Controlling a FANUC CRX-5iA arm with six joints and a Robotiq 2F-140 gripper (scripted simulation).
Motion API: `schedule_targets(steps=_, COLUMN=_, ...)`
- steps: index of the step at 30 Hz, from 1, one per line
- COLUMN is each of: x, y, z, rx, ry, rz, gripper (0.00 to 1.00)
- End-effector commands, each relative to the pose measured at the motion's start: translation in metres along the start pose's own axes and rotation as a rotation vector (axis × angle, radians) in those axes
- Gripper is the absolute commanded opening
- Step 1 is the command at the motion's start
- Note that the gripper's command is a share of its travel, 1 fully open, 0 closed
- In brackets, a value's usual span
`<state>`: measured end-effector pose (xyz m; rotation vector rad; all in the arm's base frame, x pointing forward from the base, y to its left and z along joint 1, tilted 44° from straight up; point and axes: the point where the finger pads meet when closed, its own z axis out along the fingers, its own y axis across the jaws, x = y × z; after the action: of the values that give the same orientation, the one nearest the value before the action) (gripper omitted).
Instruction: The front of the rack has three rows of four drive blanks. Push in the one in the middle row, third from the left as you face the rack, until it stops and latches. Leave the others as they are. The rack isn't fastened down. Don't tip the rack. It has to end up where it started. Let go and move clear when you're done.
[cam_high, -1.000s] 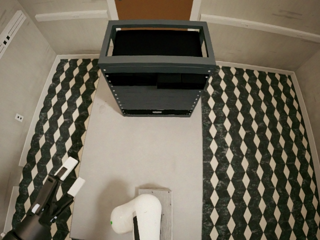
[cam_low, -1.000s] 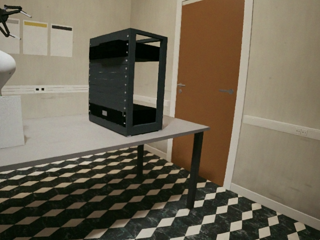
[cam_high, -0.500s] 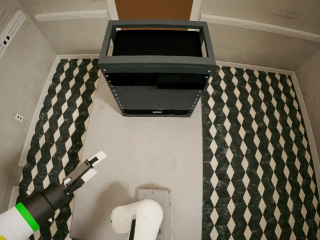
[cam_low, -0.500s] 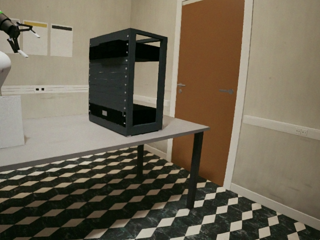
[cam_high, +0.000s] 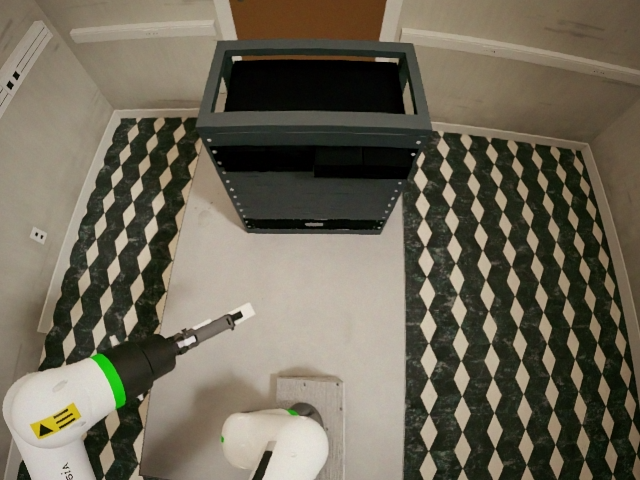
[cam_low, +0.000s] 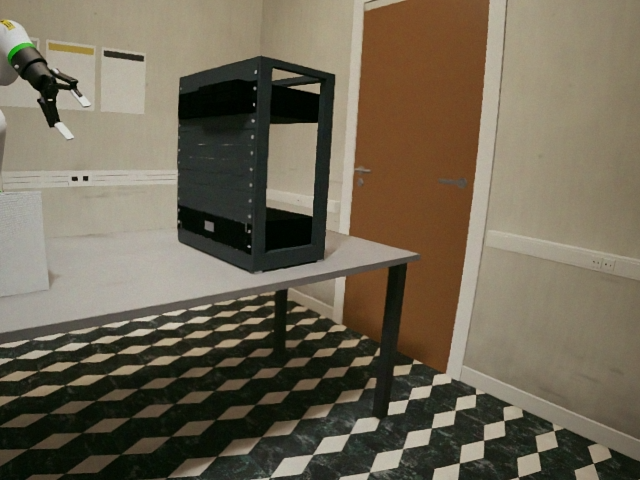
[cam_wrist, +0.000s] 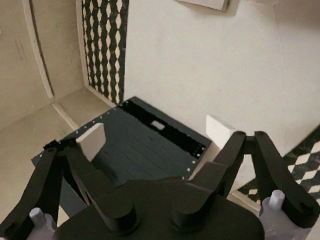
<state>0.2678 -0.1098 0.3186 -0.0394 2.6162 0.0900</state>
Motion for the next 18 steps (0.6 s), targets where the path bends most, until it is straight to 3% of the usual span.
schedule_targets(steps=1, x=0.003, y=0.003, z=0.024, rx=-0.132, ry=0.032, rz=0.097, gripper=1.0)
schedule_targets(steps=10, x=0.006, y=0.006, z=0.051, rx=-0.203, ry=0.057, rz=0.24, gripper=1.0)
schedule_targets(steps=18, x=0.006, y=0.006, z=0.086, rx=-0.313, ry=0.071, rz=0.468, gripper=1.0)
